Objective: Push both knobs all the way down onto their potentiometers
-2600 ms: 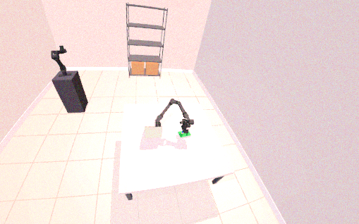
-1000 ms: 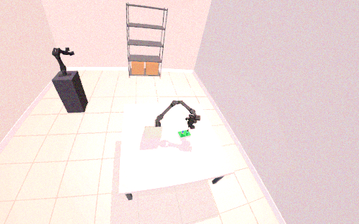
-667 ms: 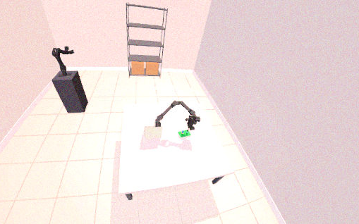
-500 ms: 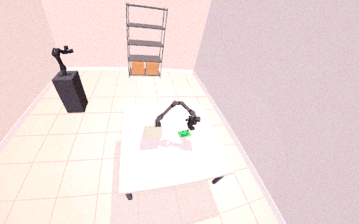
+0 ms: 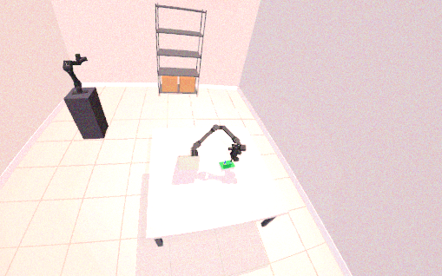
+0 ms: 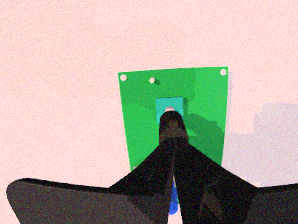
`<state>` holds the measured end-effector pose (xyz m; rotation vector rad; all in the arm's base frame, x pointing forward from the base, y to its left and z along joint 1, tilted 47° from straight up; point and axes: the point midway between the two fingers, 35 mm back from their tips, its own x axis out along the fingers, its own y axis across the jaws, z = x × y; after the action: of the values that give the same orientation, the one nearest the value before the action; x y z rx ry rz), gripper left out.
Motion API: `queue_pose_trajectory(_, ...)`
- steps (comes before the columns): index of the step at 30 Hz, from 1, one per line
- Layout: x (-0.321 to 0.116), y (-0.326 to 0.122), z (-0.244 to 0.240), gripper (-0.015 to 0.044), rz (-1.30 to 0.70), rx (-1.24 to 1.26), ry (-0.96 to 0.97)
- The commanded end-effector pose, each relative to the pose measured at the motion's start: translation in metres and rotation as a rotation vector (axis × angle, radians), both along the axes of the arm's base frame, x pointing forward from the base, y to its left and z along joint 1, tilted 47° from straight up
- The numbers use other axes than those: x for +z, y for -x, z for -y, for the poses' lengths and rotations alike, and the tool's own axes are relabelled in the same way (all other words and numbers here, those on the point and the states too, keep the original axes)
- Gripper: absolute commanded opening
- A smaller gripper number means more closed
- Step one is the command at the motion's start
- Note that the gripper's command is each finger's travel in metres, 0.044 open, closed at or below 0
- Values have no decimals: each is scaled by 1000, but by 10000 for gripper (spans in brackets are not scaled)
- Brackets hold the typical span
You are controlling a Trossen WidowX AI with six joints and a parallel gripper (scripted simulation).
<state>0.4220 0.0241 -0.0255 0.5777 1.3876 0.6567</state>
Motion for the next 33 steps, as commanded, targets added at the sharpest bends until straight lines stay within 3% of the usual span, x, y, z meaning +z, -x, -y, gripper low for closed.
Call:
queue_pose_trajectory(1, -2, 1, -1, 0, -7, -5, -8)
queue_pose_trajectory(33, -7, 0, -6, 0, -7, -5, -8)
